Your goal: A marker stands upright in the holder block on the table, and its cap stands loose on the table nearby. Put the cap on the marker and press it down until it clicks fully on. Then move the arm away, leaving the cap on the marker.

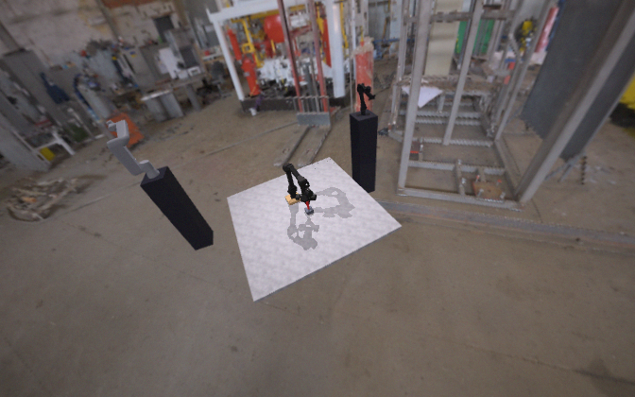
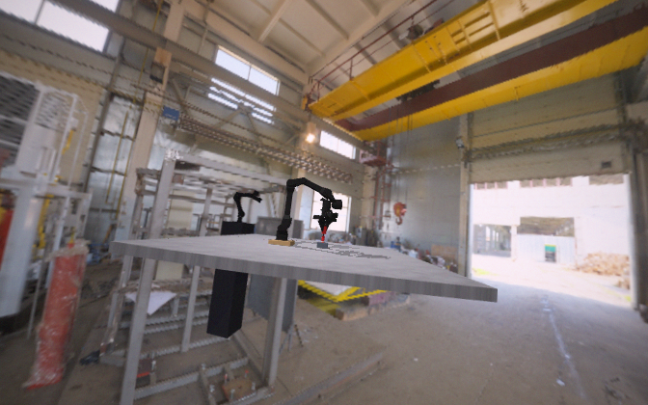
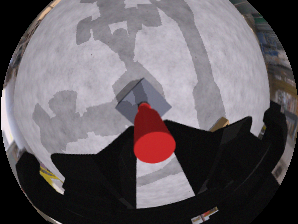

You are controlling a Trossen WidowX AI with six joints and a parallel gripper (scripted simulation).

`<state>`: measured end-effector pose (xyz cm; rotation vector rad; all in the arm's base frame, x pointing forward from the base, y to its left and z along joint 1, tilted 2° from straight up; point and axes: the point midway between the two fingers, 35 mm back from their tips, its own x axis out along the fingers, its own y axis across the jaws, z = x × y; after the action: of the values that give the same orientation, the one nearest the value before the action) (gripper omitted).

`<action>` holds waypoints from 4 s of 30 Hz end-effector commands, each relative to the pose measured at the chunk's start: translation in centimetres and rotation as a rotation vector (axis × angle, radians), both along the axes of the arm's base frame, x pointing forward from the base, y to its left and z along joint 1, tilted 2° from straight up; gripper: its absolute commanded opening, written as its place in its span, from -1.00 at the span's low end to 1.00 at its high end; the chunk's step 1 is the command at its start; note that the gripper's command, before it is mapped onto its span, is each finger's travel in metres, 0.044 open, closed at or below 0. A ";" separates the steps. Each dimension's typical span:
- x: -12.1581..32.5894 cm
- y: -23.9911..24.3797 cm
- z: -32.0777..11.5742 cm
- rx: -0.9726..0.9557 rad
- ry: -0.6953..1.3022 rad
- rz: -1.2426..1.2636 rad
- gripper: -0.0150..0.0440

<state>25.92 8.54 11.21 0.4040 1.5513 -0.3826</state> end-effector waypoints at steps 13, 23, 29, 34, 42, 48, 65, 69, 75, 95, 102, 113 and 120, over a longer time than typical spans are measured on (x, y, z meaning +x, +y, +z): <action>0.0 0.1 -2.7 0.004 0.002 -0.003 -0.49; -0.2 0.1 -4.2 0.004 0.003 -0.003 -0.49; -0.2 0.1 -4.3 0.004 0.003 -0.003 -0.49; -0.2 0.1 -4.3 0.004 0.003 -0.003 -0.49; -0.2 0.0 -4.2 0.000 0.003 0.000 0.22; -0.2 0.0 -4.2 0.000 0.003 0.000 0.75; -0.1 -0.1 3.3 0.000 0.003 0.000 1.00; -0.1 -0.2 3.0 0.004 -0.001 0.220 0.64; 0.0 -0.4 2.3 0.012 -0.010 0.623 0.11; 0.0 -0.4 2.2 0.012 -0.010 0.623 -0.49; -0.1 -0.4 1.3 0.012 -0.010 0.623 -0.49; -0.1 -0.4 -0.4 0.012 -0.009 0.623 -0.49; -0.1 -0.4 -1.4 0.012 -0.009 0.623 -0.49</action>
<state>25.84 8.10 10.42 -0.0804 1.5808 0.1093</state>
